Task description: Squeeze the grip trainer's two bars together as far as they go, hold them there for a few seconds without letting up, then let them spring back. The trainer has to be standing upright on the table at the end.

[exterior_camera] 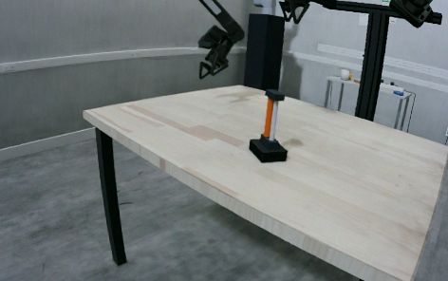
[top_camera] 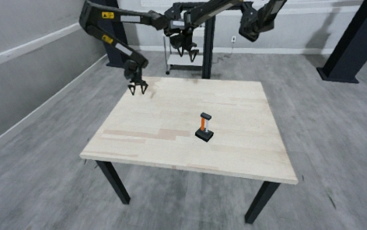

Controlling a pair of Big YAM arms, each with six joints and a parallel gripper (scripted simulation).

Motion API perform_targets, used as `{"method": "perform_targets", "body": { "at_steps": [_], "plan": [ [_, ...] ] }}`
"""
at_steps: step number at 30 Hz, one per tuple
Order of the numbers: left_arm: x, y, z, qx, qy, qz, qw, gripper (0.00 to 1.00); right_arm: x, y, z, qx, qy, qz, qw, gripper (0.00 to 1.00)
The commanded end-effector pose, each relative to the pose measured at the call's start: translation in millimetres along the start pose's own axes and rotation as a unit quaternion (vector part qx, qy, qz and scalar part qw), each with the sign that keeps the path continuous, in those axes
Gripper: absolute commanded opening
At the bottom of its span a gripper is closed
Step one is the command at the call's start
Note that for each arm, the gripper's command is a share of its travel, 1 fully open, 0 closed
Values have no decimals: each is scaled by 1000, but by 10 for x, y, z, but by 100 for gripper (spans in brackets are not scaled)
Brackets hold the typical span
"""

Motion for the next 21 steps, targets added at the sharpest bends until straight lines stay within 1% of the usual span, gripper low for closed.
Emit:
{"method": "perform_targets", "body": {
  "at_steps": [1, 18, 20, 21],
  "plan": [
    [-21, 51, 38, -7, 2, -4, 1000, 100, 10, 25, 19, -1, 2, 0, 1000, 100],
    [-21, 51, 38, -7, 2, -4, 1000, 100, 10, 25, 19, -1, 2, 0, 1000, 100],
    [10, -29, 33, -1, -4, -4, 1000, 77, 11, 26, 19, -1, 1, 0, 1000, 100],
    [11, -91, 24, 4, -9, -5, 1000, 70, 11, 27, 18, -1, 1, 0, 1000, 100]
  ]
}}
Point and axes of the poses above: on each arm, the point where the finger pads meet when closed, its own y axis back along the fingers, its own x axis across the jaws, z = x × y, the point moved 6 cm from there along y, back along the fingers, and after that the axes turned 6 degrees about y, right-handed, at the moved point
